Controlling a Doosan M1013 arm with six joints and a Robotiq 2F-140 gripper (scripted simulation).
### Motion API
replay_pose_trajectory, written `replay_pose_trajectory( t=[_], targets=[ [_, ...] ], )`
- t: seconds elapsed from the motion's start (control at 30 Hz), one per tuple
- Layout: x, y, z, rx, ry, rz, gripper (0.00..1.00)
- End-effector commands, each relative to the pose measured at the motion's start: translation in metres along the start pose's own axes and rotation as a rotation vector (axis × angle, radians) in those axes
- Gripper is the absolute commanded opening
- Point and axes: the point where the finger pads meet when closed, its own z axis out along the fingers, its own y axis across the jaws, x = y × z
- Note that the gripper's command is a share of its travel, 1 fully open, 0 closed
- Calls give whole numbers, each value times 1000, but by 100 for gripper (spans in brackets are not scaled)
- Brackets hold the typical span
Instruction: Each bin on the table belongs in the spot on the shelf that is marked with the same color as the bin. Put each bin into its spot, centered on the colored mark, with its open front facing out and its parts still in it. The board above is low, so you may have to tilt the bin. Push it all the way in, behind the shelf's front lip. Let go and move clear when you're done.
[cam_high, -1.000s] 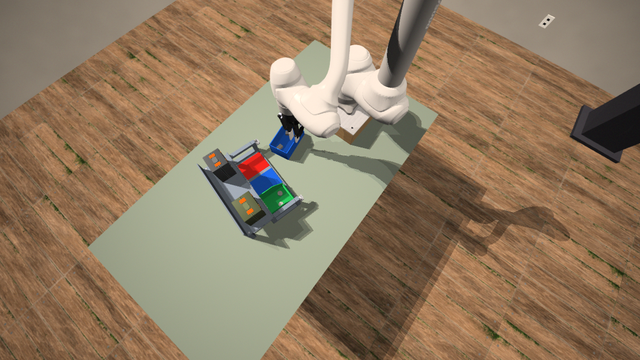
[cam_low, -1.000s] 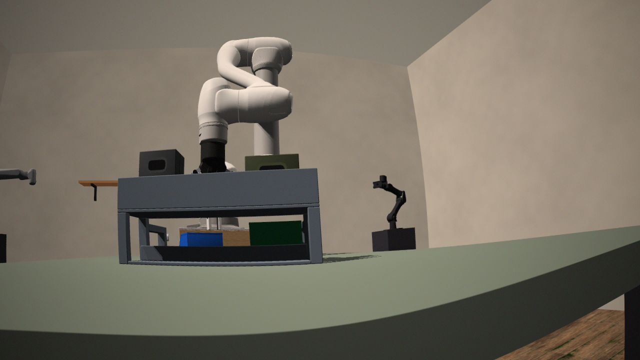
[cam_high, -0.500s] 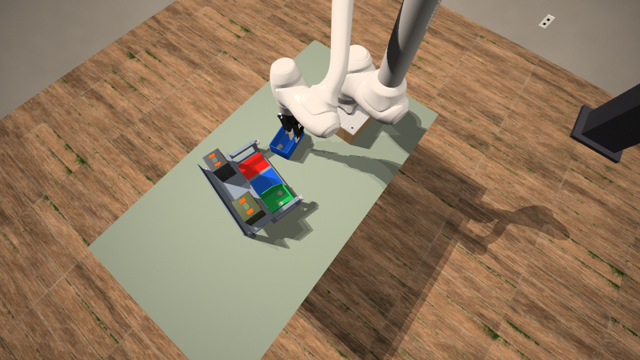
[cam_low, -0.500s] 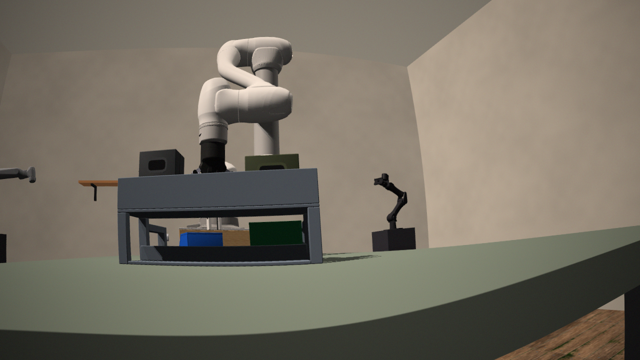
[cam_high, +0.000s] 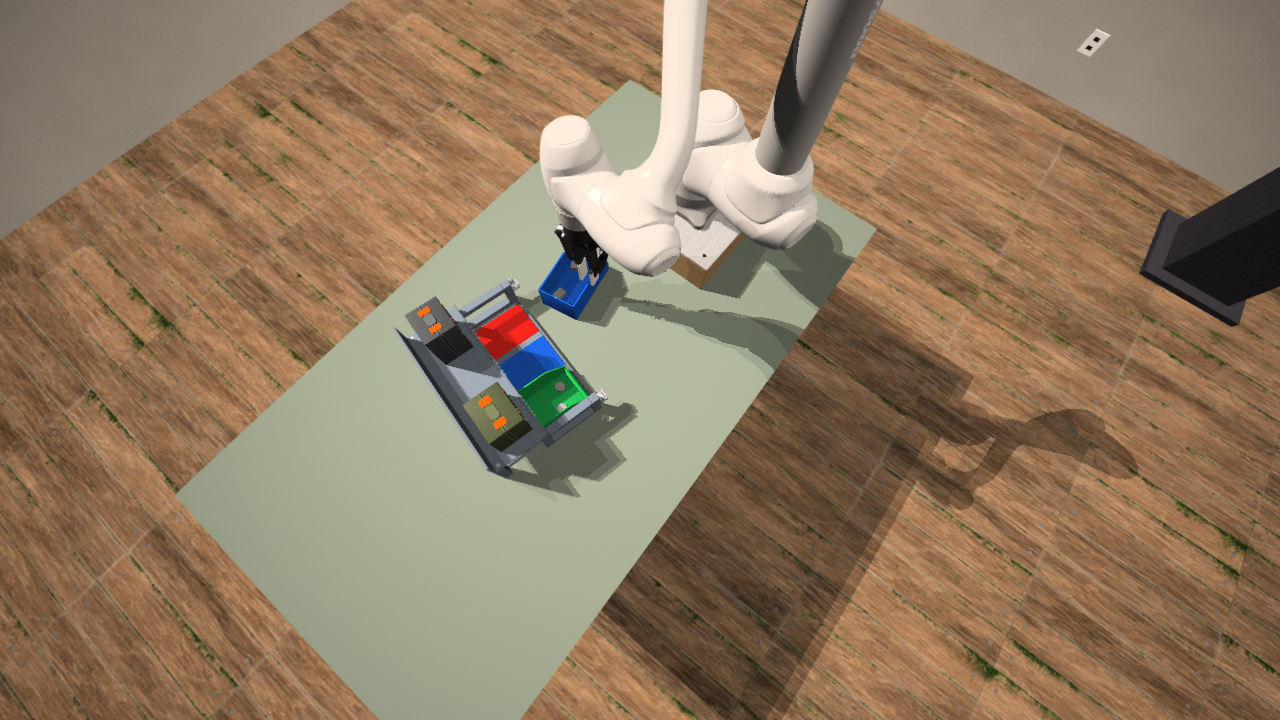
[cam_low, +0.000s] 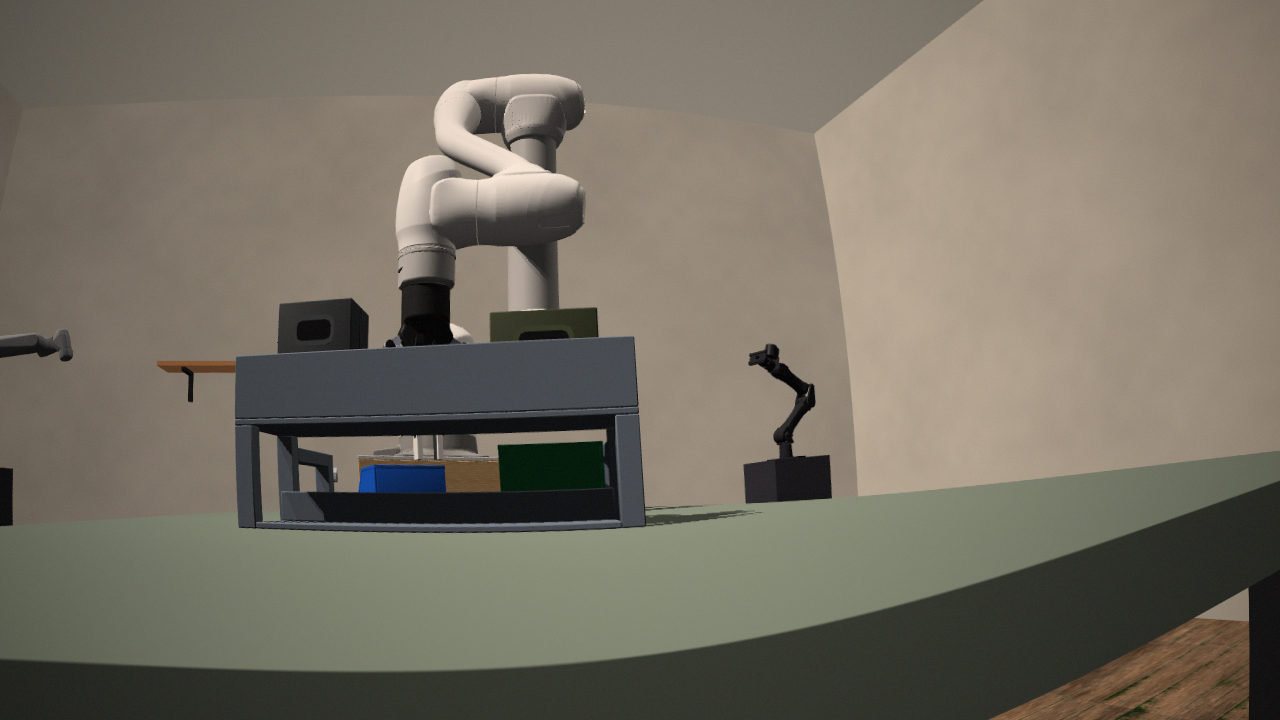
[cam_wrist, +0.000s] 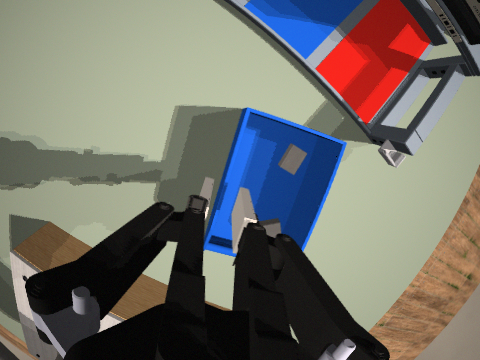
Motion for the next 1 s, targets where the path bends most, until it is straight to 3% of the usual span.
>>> replay_pose_trajectory(
  t=[0.0, 0.97],
  targets=[
    [-4, -1, 3, 1, -5, 4, 24],
    [-4, -1, 23, 1, -5, 3, 24]
  ],
)
